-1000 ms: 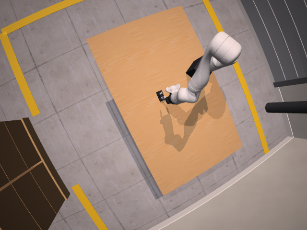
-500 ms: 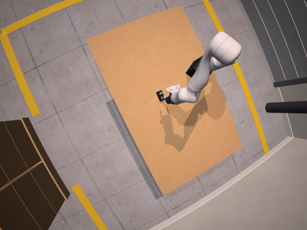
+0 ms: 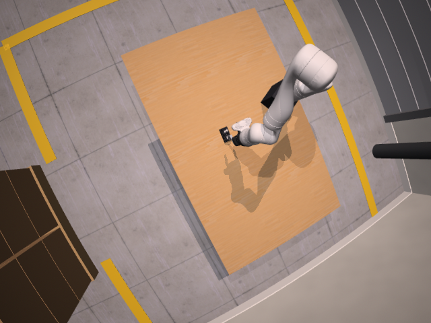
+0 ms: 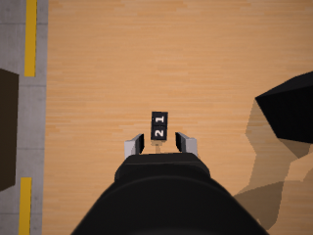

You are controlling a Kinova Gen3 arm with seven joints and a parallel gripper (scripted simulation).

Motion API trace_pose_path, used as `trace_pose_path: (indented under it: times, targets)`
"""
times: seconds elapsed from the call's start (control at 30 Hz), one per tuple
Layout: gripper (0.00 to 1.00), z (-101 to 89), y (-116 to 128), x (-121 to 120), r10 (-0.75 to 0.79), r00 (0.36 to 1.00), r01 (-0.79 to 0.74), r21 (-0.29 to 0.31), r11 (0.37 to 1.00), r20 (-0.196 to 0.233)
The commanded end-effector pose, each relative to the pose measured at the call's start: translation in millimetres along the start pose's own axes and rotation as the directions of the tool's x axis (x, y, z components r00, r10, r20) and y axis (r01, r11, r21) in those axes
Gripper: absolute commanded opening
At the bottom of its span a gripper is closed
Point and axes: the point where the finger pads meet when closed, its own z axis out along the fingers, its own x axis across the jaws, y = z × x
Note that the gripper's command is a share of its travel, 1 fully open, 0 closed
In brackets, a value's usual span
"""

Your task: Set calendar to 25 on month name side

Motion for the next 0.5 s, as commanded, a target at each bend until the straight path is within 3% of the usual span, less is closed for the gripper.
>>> trace_pose_path:
  times: [0.0,0.47]
  targets:
    - [1.0,0.8,-1.3,0.1,-0.022,1.0,0.022,0.0,1.0,-0.003]
    - [1.0,6.2,-6.2,-0.8,-0.257,0.966,0.257,0.002,0.966,-0.02]
